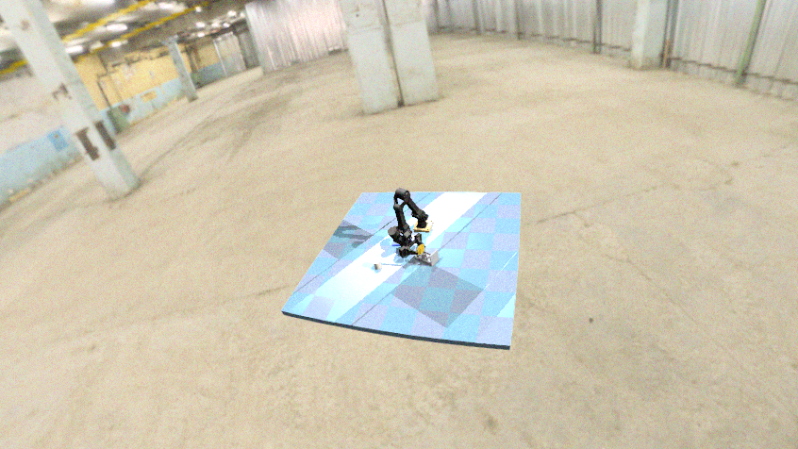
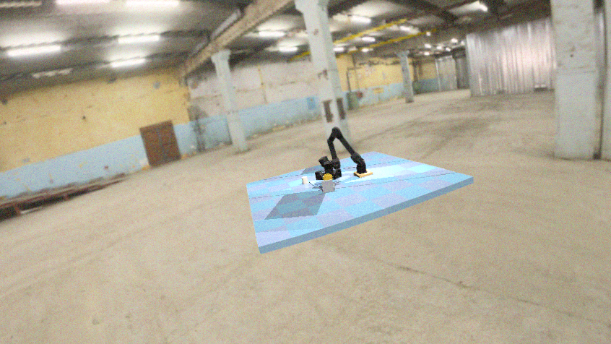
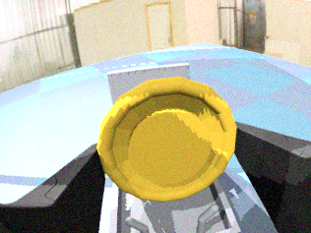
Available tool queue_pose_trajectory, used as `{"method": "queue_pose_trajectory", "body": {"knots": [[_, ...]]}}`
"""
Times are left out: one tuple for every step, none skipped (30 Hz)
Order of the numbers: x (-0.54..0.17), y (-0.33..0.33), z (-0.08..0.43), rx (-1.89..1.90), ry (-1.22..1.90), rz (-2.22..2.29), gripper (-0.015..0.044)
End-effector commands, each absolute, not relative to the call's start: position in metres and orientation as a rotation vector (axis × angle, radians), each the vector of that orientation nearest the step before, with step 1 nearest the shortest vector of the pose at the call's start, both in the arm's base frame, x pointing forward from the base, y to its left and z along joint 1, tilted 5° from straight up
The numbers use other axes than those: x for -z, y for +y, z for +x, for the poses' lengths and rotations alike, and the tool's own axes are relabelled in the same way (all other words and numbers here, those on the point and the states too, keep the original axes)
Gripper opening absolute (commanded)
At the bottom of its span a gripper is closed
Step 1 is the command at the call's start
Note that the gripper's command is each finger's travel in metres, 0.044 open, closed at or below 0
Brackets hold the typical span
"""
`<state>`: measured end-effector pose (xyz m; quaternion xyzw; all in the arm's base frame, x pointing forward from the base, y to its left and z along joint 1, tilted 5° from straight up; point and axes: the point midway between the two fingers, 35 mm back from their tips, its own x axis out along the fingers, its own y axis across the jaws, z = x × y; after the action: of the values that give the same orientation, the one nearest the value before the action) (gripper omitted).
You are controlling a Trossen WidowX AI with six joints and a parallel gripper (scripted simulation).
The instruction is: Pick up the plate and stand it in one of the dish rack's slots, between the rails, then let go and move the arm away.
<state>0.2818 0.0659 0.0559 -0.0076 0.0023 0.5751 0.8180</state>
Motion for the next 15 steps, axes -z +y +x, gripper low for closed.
{"method": "queue_pose_trajectory", "body": {"knots": [[-0.0422,0.0696,0.2807,-1.224,0.010,-0.009,0.0000],[-0.0403,0.0702,0.2804,-1.225,0.009,-0.010,0.0000],[-0.0397,0.0703,0.2802,-1.225,0.009,-0.011,0.0000],[-0.0397,0.0703,0.2802,-1.225,0.009,-0.011,0.0000],[-0.0397,0.0703,0.2802,-1.225,0.009,-0.011,0.0000],[-0.0403,0.0701,0.2803,-1.225,0.008,-0.011,0.0000],[-0.0419,0.0695,0.2806,-1.226,0.007,-0.012,0.0000],[-0.0436,0.0689,0.2808,-1.227,0.006,-0.013,0.0000],[-0.0441,0.0687,0.2809,-1.227,0.006,-0.014,0.0000],[-0.0441,0.0687,0.2809,-1.227,0.006,-0.014,0.0000],[-0.0441,0.0687,0.2809,-1.227,0.006,-0.014,0.0000],[-0.0441,0.0687,0.2809,-1.227,0.006,-0.014,0.0000],[-0.0441,0.0687,0.2809,-1.227,0.006,-0.014,0.0000],[-0.0441,0.0687,0.2809,-1.227,0.006,-0.014,0.0000],[-0.0441,0.0687,0.2809,-1.227,0.006,-0.014,0.0000]]}}
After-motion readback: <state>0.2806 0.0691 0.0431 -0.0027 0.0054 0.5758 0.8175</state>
